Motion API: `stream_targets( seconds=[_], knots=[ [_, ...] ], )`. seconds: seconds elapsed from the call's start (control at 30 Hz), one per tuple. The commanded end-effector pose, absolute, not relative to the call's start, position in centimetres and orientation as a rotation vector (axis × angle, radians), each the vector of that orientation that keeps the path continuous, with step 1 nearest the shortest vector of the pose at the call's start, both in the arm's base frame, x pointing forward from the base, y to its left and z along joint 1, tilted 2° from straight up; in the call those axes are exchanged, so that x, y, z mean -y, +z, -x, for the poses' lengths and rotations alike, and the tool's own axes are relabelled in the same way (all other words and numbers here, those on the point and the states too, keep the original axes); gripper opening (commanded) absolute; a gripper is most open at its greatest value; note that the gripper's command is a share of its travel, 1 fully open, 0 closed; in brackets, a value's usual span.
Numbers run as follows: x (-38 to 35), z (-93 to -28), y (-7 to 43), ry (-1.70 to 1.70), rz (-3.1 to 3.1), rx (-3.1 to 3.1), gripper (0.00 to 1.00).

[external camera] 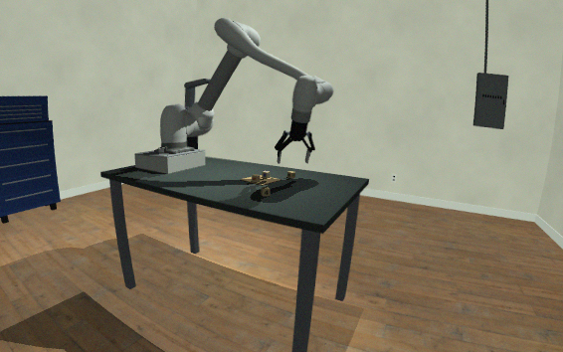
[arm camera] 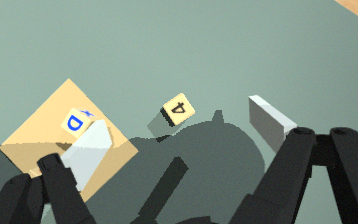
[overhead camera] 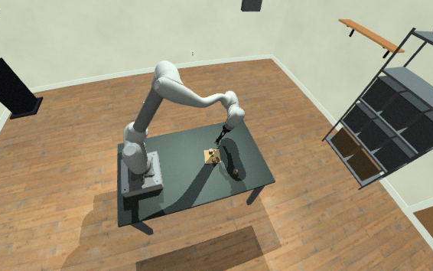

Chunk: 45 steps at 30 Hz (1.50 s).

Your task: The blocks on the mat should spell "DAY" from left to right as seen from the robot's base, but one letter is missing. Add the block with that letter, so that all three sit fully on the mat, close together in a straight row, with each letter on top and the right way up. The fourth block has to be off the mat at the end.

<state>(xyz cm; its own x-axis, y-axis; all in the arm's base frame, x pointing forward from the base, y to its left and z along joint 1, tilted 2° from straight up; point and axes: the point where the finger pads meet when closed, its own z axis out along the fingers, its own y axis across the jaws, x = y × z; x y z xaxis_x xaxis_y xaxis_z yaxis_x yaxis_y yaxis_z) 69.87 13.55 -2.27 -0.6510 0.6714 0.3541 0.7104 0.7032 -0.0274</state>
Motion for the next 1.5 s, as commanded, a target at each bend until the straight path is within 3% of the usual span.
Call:
stream_targets(
  seconds=[0.0, 0.37, 1.47],
  knots=[
    [-14.0, -69.5, -2.3, -0.164, 1.090, 2.564, 1.00],
    [-13.0, -69.8, 0.2, -0.118, 1.303, 2.483, 1.00],
    [-5.8, -69.1, 18.2, 0.073, 2.630, 1.418, 1.00]
  ],
)
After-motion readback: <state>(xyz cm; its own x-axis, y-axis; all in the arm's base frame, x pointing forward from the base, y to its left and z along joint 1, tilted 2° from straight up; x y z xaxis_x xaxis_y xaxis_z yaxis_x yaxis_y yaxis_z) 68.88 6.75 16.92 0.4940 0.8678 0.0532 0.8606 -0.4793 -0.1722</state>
